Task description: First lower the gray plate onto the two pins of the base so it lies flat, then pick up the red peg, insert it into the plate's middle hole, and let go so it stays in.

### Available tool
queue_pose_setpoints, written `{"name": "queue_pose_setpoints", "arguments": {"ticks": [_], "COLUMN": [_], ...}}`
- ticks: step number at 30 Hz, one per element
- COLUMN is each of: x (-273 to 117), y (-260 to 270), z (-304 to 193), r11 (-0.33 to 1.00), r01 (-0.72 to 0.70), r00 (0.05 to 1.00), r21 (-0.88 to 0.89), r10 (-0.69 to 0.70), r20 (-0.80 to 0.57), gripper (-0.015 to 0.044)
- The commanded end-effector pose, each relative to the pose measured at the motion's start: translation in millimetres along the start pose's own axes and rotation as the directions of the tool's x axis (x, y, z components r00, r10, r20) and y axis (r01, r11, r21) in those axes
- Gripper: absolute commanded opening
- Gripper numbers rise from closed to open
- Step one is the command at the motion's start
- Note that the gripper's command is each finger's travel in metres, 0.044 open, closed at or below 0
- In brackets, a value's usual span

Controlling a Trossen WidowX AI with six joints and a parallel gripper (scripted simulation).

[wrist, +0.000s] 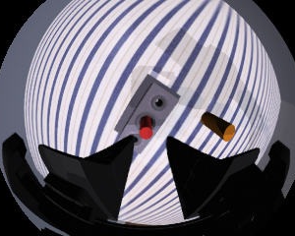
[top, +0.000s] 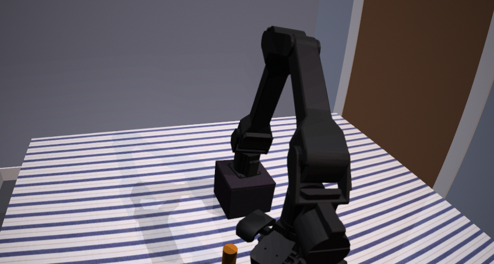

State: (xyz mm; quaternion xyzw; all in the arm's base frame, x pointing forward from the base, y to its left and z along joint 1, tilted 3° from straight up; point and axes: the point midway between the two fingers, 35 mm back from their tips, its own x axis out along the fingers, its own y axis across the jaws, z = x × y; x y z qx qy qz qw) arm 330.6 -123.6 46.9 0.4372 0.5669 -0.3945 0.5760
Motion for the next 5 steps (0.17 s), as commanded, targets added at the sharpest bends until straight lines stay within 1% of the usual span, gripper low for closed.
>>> {"name": "queue_pose_setpoints", "arguments": {"ticks": [1, 5], "x": [-3.9, -4.8], "y": [-0.2, -1.0], "z": [0.0, 0.2], "r11": [1.0, 1.0], "r01": [-0.009, -0.008], "r00": [1.0, 1.0], "r21": [-0.006, -0.006], "r10": [0.009, 0.008], "r20": [0.001, 0.001], "gripper": [0.015, 0.015]}}
